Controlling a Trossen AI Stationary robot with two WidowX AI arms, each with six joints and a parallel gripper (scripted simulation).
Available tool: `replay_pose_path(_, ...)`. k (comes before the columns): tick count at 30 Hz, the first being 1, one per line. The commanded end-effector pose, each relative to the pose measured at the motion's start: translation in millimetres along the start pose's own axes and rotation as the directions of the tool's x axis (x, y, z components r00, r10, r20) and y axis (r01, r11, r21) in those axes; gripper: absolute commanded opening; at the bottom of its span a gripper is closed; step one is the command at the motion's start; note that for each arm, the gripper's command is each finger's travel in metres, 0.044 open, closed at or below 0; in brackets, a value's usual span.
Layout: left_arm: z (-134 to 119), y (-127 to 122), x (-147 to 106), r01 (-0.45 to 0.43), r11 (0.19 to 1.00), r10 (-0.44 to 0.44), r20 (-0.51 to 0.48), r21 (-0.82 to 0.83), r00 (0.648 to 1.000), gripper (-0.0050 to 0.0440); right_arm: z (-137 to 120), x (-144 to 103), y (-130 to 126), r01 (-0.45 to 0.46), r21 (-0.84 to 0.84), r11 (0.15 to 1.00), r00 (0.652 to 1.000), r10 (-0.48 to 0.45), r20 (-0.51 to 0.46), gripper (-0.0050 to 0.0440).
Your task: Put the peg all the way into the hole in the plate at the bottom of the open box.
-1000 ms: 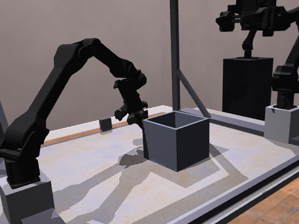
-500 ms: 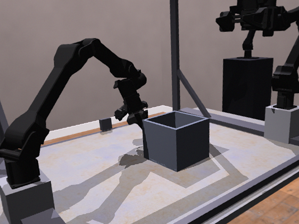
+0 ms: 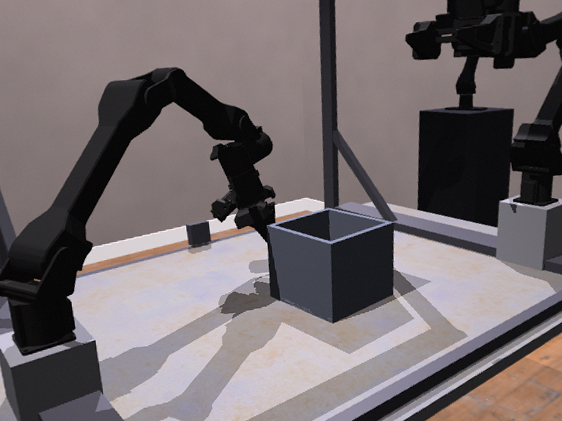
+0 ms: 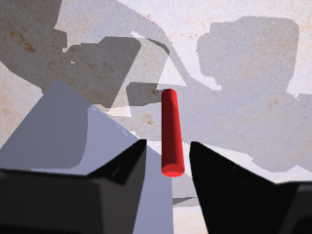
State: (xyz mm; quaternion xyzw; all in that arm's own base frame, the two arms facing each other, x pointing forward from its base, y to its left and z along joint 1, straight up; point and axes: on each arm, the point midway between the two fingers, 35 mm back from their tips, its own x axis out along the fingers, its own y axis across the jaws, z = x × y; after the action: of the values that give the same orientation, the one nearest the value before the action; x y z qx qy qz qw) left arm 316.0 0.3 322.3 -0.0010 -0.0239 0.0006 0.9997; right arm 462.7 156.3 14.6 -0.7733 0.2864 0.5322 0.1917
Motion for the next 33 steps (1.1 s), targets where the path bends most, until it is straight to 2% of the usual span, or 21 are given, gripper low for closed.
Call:
replay_pose_path(1,0,-1,-1,0.005,1.000,-0.005,0.001,0.002,1.000,0.0440,-15,-53,-13,0.071,0.022,0.997,0.997,-0.071,-0.038,0.0126)
replay_pose_path(5,0,-1,-1,0.005,1.000,-0.005,0.001,0.002,1.000,0.0440,-14,-70,-11,0.075,0.022,0.997,0.996,-0.074,-0.040,0.0126)
replay_pose_path(6,0,-1,-1,0.005,1.000,-0.005,0.001,0.002,1.000,0.0440,-12,-55,-10,0.059,0.018,0.998,0.998,-0.059,-0.032,0.0126)
replay_pose_path(8,0,-1,-1,0.005,1.000,-0.005,0.001,0.002,1.000,0.0440,-12,-55,-10,0.059,0.018,0.998,0.998,-0.059,-0.032,0.0126)
replay_pose_path(10,0,-1,-1,0.005,1.000,-0.005,0.001,0.002,1.000,0.0440,-6,-69,-1,0.048,0.013,0.999,0.999,-0.047,-0.026,0.0126)
replay_pose_path(12,0,-1,-1,0.005,1.000,-0.005,0.001,0.002,1.000,0.0440,-11,-80,-8,0.067,0.021,0.998,0.997,-0.066,-0.035,0.0126)
replay_pose_path(13,0,-1,-1,0.005,1.000,-0.005,0.001,0.002,1.000,0.0440,-7,-66,-3,0.050,0.013,0.999,0.998,-0.049,-0.026,0.0126)
replay_pose_path(16,0,-1,-1,0.005,1.000,-0.005,0.001,0.002,1.000,0.0440,-8,-59,-2,0.042,0.015,0.999,0.999,-0.041,-0.022,0.0126)
replay_pose_path(22,0,-1,-1,0.005,1.000,-0.005,0.001,0.002,1.000,0.0440,-7,-58,-2,0.039,0.015,0.999,0.999,-0.039,-0.021,0.0126)
replay_pose_path(23,0,-1,-1,0.005,1.000,-0.005,0.001,0.002,1.000,0.0440,-13,-68,-6,0.063,0.023,0.998,0.998,-0.062,-0.032,0.0126)
replay_pose_path(30,0,-1,-1,0.005,1.000,-0.005,0.001,0.002,1.000,0.0440,-16,-83,-9,0.079,0.021,0.997,0.996,-0.078,-0.038,0.0126)
replay_pose_path(33,0,-1,-1,0.005,1.000,-0.005,0.001,0.002,1.000,0.0440,-13,-76,-8,0.066,0.017,0.998,0.997,-0.066,-0.032,0.0126)
